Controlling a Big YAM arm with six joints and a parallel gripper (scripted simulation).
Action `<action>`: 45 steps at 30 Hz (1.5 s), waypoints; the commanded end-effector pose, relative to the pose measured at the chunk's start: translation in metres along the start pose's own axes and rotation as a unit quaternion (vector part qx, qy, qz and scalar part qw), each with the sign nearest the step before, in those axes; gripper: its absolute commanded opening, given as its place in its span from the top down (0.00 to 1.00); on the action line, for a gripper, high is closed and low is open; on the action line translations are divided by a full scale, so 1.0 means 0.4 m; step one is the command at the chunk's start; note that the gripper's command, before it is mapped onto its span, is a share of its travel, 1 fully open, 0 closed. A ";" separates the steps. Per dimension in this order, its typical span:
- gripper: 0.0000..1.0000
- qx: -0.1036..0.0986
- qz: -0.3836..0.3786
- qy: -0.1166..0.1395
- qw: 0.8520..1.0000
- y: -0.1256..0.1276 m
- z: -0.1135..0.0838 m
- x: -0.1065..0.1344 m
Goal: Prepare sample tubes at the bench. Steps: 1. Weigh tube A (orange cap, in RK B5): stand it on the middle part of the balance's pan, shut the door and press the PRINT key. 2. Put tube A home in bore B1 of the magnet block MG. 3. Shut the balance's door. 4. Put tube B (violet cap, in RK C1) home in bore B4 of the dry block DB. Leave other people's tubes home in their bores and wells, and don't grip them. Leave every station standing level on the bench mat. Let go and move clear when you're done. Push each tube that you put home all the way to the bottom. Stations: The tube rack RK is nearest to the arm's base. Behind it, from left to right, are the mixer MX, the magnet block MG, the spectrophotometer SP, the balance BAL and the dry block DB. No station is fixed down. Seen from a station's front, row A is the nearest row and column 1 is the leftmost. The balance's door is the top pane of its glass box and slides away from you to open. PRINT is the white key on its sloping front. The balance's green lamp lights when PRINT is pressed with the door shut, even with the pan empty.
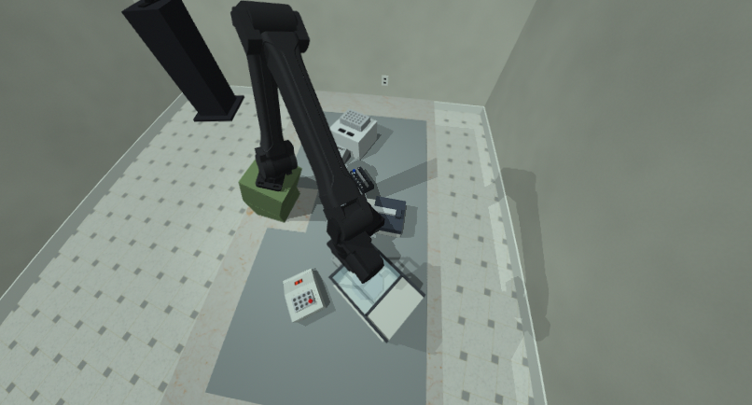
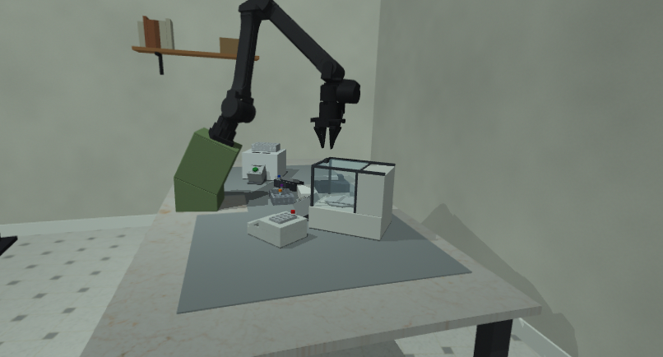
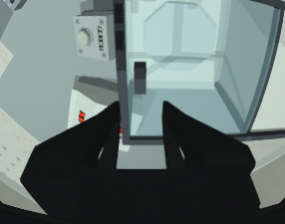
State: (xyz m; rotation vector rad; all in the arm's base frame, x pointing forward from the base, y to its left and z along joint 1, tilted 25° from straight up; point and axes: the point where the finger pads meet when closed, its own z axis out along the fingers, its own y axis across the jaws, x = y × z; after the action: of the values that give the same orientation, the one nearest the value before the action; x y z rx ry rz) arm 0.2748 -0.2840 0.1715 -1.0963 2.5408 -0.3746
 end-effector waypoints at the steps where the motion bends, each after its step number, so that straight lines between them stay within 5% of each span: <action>1: 0.70 0.000 -0.001 0.000 1.000 -0.005 0.023 -0.008; 25: 0.70 0.002 -0.002 0.000 1.000 -0.009 0.112 -0.009; 28: 0.70 0.015 -0.004 0.002 1.000 -0.032 0.086 -0.003; 45: 0.70 0.015 -0.004 0.002 1.000 -0.032 0.086 -0.003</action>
State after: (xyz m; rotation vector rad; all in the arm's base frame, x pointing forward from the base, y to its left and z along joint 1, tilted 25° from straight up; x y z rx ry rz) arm 0.2920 -0.2882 0.1336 -1.0970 2.5410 -0.3733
